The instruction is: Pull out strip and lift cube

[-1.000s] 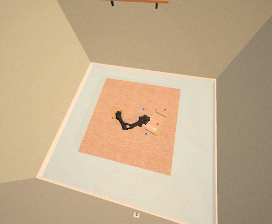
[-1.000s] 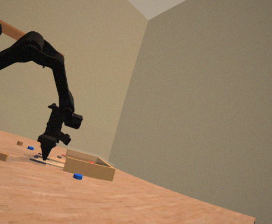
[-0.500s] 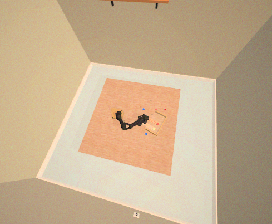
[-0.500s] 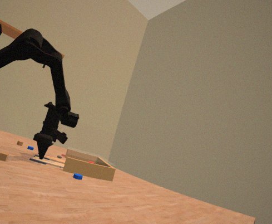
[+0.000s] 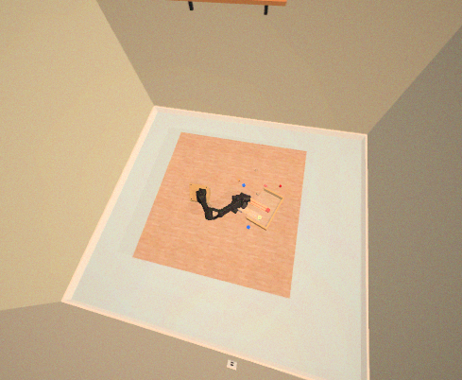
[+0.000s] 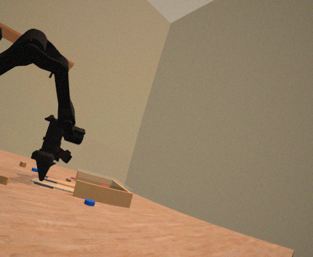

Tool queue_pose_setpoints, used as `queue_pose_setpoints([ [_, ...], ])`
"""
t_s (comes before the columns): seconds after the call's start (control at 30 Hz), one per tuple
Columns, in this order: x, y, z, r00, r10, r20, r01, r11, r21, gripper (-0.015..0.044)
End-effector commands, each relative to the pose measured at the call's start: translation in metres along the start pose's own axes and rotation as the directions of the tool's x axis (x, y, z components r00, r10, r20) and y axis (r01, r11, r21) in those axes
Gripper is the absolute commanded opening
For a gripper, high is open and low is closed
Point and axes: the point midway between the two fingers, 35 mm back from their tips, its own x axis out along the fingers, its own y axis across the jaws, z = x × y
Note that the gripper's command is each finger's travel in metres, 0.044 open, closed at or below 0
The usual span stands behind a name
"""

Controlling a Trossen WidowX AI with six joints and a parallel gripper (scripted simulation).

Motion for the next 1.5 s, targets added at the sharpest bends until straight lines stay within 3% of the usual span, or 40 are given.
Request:
queue_pose_setpoints([
  [0.0,0.005,-0.002,-0.013,1.0,-0.005,-0.021,0.005,1.0,-0.006,0.0],
  [1.47,0.005,-0.002,-0.08,1.0,-0.005,-0.023,0.005,1.0,-0.008,0.0],
])
